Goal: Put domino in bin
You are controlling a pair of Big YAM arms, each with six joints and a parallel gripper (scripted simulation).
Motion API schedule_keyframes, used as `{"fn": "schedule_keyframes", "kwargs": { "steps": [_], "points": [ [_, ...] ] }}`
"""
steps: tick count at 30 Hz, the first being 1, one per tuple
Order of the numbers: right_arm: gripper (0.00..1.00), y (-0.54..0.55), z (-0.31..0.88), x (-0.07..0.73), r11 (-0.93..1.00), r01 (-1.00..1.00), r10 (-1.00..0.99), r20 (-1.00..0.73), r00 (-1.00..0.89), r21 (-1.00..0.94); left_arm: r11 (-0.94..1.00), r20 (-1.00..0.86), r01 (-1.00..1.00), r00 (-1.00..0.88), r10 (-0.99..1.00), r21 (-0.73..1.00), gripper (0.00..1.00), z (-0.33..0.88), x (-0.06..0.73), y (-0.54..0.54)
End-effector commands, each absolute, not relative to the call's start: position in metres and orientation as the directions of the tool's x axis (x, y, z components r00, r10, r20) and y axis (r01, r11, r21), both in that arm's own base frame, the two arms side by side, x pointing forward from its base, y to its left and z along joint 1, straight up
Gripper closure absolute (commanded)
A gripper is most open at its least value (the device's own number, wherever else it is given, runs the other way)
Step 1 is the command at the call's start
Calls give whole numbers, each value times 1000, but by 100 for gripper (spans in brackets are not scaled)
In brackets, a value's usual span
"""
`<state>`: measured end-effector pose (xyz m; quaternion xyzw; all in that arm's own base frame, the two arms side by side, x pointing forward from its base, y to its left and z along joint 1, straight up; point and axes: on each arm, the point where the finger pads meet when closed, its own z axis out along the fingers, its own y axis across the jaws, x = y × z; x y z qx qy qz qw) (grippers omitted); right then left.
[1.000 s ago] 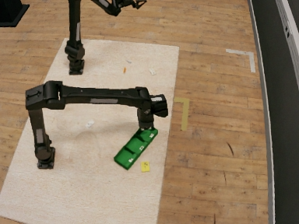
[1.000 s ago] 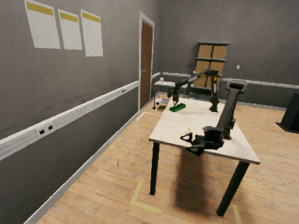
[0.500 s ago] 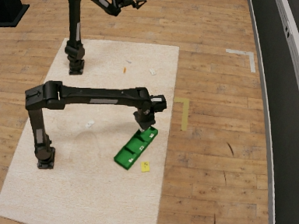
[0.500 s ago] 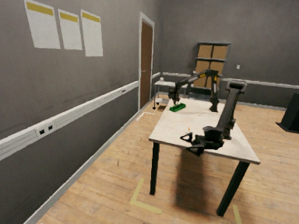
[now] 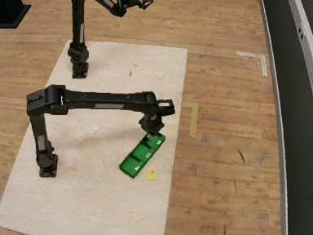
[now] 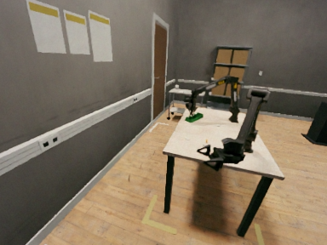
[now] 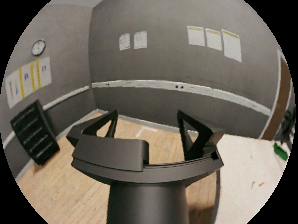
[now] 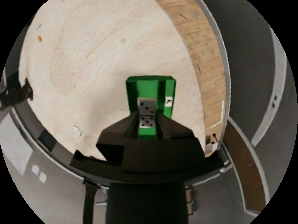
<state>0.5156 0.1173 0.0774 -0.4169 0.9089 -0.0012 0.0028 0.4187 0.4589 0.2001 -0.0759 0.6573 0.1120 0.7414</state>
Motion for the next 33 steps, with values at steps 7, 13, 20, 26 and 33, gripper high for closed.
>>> {"fn": "schedule_keyframes", "kwargs": {
  "steps": [7, 13, 20, 26, 33],
  "points": [
    [80, 122, 81, 527, 616, -788, -788, -13, -616, -9, 958, -989, -282, 119, 83, 47, 0, 208, 413, 468],
    [80, 125, 82, 528, 614, -789, -789, -16, -614, -11, 958, -989, -282, 119, 83, 47, 0, 208, 413, 468],
    [80, 123, 57, 520, 616, -787, -787, -6, -616, -3, 958, -989, -282, 119, 83, 47, 0, 208, 413, 468],
    [80, 122, 46, 516, 616, -787, -787, 0, -616, 2, 958, -989, -282, 119, 83, 47, 0, 208, 413, 468],
    [80, 123, 33, 518, 616, -787, -787, -3, -616, -1, 958, -989, -282, 119, 83, 47, 0, 208, 413, 468]
  ]
}}
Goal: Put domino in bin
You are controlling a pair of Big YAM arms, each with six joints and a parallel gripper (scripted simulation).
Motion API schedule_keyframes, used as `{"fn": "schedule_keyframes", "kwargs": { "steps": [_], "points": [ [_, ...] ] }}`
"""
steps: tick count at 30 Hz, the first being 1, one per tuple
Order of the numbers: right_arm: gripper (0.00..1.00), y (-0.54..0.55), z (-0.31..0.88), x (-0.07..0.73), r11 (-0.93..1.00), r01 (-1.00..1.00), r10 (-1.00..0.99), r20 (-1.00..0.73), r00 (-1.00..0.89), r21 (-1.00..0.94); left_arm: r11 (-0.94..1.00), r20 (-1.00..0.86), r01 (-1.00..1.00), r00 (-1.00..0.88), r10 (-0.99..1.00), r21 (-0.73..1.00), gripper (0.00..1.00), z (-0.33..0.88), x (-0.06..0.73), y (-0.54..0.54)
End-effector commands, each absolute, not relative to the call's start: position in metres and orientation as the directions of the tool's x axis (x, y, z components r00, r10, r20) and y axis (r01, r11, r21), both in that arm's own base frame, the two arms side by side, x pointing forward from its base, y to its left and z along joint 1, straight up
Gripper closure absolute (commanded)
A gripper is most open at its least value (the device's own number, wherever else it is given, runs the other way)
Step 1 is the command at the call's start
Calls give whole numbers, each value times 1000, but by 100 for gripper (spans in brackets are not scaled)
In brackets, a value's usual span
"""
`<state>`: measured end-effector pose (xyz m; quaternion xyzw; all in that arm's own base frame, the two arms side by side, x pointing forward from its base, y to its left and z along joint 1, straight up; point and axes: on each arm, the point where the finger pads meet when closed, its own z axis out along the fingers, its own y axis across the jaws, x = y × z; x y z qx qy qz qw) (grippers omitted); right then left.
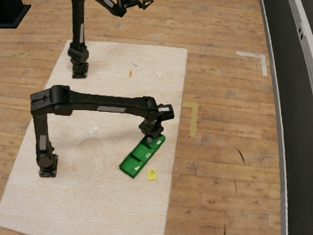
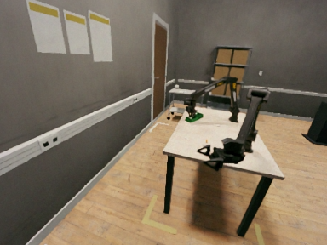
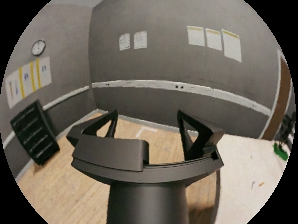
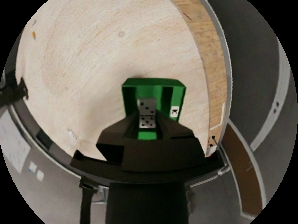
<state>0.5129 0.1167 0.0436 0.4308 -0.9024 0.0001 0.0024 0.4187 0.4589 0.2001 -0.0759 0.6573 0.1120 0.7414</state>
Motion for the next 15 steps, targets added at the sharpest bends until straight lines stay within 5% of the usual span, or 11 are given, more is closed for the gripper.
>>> {"fn": "schedule_keyframes", "kwargs": {
  "steps": [1, 15],
  "points": [
    [80, 123, 33, 521, 616, -787, -787, -8, -616, -5, 958, -989, -282, 119, 83, 47, 0, 208, 413, 468],
    [80, 129, 33, 537, 618, -786, -786, -38, -617, -28, 958, -989, -282, 119, 83, 47, 0, 208, 413, 468]
  ]
}}
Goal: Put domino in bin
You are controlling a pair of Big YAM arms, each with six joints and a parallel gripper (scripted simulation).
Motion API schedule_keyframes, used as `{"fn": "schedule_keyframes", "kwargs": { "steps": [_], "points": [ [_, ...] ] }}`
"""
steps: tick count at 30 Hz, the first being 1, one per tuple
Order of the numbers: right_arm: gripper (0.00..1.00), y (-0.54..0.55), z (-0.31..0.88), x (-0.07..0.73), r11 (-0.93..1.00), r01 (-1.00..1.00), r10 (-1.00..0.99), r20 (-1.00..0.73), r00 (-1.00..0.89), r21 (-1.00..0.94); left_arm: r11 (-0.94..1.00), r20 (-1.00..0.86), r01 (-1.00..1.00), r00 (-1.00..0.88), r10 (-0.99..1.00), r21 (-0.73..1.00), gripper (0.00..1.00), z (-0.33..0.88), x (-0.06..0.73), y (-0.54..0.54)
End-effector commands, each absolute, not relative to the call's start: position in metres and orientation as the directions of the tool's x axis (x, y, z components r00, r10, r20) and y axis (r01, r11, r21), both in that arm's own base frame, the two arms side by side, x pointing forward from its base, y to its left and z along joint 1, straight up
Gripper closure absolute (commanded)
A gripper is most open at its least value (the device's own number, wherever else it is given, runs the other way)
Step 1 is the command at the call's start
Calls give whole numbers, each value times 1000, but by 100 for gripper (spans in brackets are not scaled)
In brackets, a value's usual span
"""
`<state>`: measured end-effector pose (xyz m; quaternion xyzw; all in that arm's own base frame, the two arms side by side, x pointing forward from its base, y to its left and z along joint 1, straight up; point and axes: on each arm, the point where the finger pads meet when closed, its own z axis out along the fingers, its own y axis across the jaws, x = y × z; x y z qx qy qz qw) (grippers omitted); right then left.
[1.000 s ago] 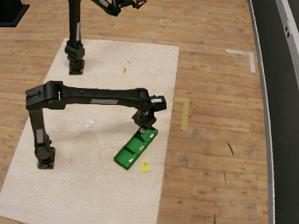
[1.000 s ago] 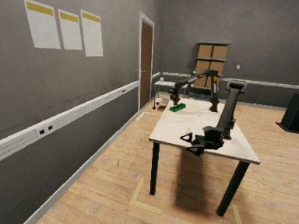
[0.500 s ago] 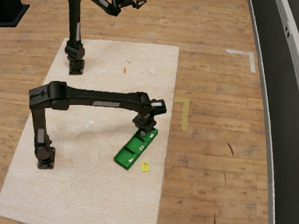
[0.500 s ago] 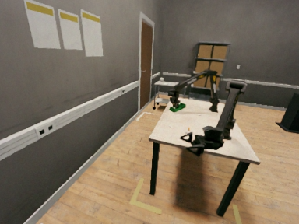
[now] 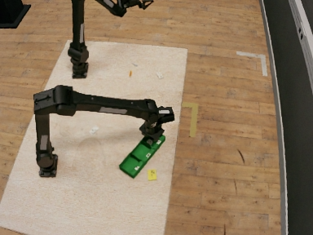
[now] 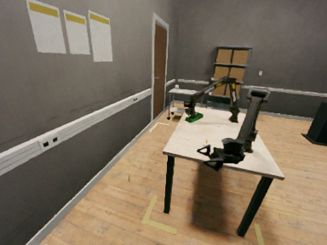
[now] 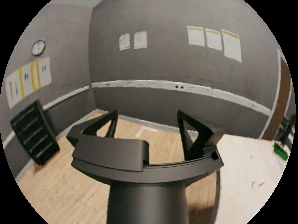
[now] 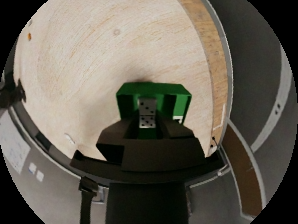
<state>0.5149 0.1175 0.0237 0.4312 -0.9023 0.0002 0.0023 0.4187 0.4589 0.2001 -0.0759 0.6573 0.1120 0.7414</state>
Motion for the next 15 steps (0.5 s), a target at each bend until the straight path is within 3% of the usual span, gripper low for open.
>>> {"fn": "schedule_keyframes", "kwargs": {
  "steps": [1, 5, 6, 15],
  "points": [
    [80, 129, 35, 539, 619, -785, -785, -42, -617, -31, 958, -989, -282, 119, 83, 47, 0, 208, 413, 468],
    [80, 122, 36, 529, 626, -779, -780, -27, -626, -21, 958, -989, -282, 119, 83, 47, 0, 208, 413, 468],
    [69, 122, 36, 529, 626, -779, -780, -27, -626, -21, 958, -989, -282, 119, 83, 47, 0, 208, 413, 468],
    [69, 128, 29, 534, 621, -784, -784, -29, -620, -21, 958, -989, -282, 119, 83, 47, 0, 208, 413, 468]
  ]
}}
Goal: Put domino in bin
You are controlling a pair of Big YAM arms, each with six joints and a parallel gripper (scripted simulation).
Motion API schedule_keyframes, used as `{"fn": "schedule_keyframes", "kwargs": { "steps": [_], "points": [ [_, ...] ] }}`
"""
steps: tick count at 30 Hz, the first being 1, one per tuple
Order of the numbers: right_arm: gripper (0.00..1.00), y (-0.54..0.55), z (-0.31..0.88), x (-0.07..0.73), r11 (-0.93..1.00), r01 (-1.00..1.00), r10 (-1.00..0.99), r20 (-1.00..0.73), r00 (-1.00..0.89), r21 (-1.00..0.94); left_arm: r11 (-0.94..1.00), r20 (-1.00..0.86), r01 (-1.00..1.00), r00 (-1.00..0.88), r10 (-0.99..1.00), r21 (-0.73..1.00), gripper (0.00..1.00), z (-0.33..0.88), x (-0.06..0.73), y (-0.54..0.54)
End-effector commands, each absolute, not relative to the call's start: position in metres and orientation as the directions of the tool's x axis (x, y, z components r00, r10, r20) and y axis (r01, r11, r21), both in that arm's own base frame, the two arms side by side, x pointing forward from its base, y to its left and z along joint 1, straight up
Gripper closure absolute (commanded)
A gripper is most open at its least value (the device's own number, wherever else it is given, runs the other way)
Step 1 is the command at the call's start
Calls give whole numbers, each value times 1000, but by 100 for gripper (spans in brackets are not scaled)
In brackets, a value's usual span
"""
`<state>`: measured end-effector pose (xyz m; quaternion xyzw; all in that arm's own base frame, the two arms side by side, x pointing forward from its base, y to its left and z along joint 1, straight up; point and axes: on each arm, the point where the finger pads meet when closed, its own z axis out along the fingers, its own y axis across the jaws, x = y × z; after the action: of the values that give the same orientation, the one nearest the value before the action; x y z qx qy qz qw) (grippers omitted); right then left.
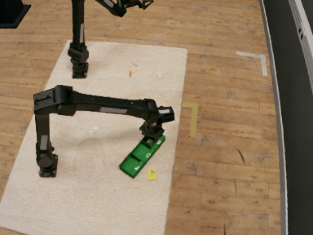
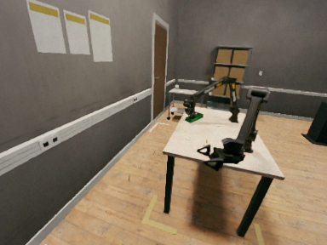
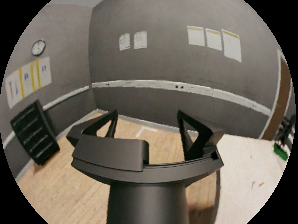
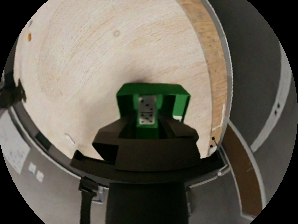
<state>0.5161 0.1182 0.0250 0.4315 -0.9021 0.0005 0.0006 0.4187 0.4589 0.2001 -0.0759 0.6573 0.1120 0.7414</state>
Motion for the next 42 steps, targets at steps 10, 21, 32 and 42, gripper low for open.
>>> {"fn": "schedule_keyframes", "kwargs": {
  "steps": [10, 21, 32, 42],
  "points": [
    [69, 129, 30, 536, 621, -783, -784, -32, -620, -24, 958, -989, -282, 119, 83, 47, 0, 208, 413, 468],
    [69, 128, 60, 534, 622, -783, -783, -38, -621, -28, 958, -989, -282, 119, 83, 47, 0, 208, 413, 468],
    [69, 129, 76, 536, 622, -783, -783, -46, -620, -34, 958, -989, -282, 119, 83, 47, 0, 208, 413, 468],
    [69, 123, 68, 512, 621, -783, -783, 19, -621, 17, 958, -989, -282, 119, 83, 47, 0, 208, 413, 468]
  ]
}}
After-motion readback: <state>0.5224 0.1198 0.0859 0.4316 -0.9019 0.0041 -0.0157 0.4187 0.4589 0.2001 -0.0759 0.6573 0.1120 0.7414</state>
